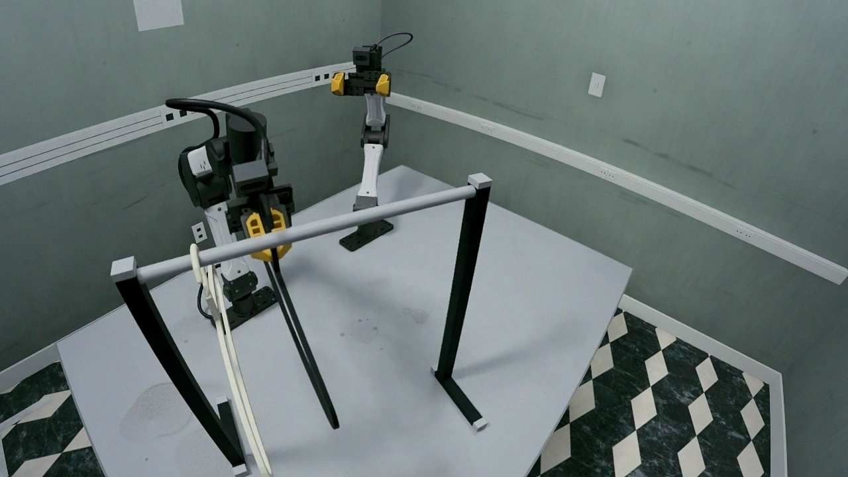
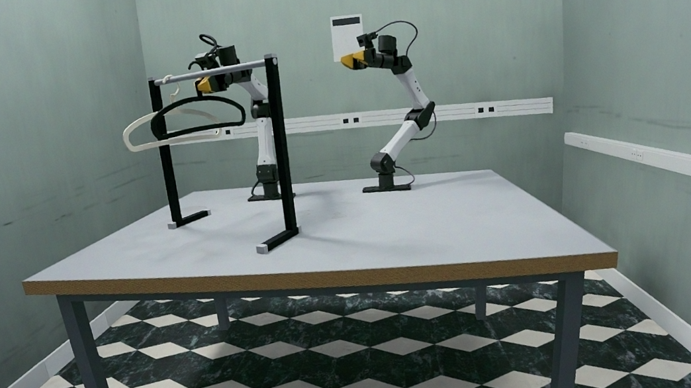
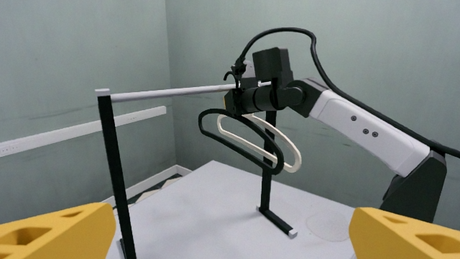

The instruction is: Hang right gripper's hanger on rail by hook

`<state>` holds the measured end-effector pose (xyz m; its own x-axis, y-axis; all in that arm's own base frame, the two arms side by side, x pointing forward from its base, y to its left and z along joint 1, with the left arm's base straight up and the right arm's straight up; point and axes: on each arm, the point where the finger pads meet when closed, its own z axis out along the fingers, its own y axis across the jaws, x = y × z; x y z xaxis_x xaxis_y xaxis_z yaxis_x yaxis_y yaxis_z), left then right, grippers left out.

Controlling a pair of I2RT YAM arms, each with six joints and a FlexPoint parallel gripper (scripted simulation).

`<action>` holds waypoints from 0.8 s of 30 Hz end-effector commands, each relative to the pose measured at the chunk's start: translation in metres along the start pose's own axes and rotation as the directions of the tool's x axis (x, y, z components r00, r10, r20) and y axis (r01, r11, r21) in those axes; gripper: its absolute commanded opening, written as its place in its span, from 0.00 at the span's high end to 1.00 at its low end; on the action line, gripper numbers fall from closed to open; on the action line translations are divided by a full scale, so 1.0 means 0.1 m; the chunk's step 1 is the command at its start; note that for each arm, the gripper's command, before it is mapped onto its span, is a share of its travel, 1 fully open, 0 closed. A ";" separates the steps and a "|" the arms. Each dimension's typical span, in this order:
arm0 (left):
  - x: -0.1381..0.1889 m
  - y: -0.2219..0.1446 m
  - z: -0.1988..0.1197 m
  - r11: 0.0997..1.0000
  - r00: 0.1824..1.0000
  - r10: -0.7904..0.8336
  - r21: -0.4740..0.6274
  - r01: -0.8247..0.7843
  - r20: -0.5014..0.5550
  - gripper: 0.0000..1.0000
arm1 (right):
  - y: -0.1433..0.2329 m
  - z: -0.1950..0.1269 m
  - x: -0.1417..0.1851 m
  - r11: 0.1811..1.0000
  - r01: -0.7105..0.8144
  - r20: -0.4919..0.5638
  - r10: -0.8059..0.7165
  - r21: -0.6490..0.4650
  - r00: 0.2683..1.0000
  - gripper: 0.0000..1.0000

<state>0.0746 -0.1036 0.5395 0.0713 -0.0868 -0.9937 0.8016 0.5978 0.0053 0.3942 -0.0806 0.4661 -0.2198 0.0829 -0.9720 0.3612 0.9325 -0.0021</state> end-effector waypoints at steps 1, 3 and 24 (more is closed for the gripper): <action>-0.03 0.01 -0.02 1.000 1.000 -0.004 -0.008 0.004 0.010 0.00 | -0.01 -0.05 -0.16 1.000 -0.005 0.046 0.005 -0.008 0.999 1.00; -0.03 0.01 -0.02 1.000 1.000 -0.004 -0.008 0.004 0.010 0.00 | -0.01 -0.05 -0.16 1.000 -0.005 0.046 0.005 -0.007 0.999 1.00; 0.01 0.01 -0.07 1.000 1.000 0.004 -0.003 -0.004 -0.002 0.00 | 0.03 0.30 0.20 1.000 0.002 0.041 -0.001 -0.009 0.999 1.00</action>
<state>0.0746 -0.1036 0.5394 0.0708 -0.0863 -0.9938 0.8017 0.5977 0.0053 0.4173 -0.0841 0.4353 -0.2084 0.0743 -0.9752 0.3531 0.9356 -0.0042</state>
